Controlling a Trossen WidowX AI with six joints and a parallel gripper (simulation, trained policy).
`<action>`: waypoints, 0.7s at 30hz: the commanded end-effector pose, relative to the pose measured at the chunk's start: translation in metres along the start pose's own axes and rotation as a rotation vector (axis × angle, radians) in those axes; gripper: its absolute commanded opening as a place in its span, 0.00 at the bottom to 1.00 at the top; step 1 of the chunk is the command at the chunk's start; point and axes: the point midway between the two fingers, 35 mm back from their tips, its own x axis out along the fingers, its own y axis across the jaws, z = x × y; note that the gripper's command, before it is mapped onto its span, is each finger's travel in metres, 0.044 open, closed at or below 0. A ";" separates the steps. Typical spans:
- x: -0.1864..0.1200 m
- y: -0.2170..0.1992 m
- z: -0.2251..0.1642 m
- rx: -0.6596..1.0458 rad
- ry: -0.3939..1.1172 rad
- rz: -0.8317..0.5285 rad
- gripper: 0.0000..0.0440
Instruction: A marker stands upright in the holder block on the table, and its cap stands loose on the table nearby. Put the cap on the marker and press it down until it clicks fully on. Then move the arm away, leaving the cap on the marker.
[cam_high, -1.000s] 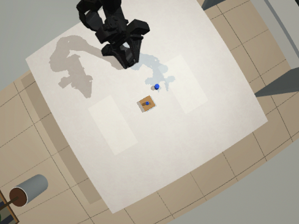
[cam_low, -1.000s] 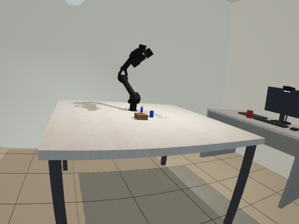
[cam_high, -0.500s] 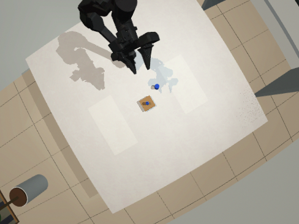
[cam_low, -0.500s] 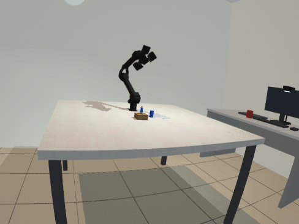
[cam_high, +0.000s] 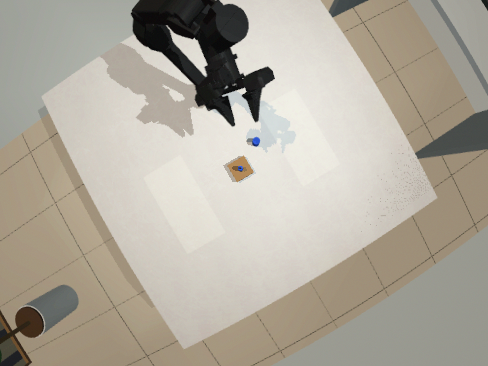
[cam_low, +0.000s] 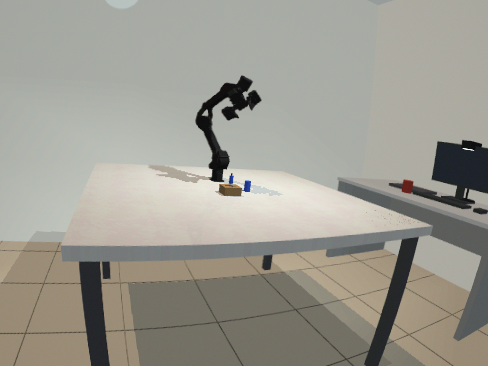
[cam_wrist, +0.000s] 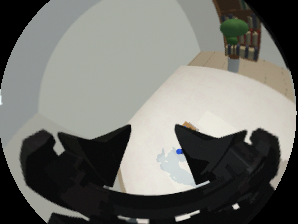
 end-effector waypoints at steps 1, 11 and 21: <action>0.006 0.001 -0.007 0.005 0.032 -0.017 0.73; 0.024 0.001 -0.027 0.010 0.123 -0.080 0.74; 0.041 0.000 -0.047 0.020 0.210 -0.148 0.74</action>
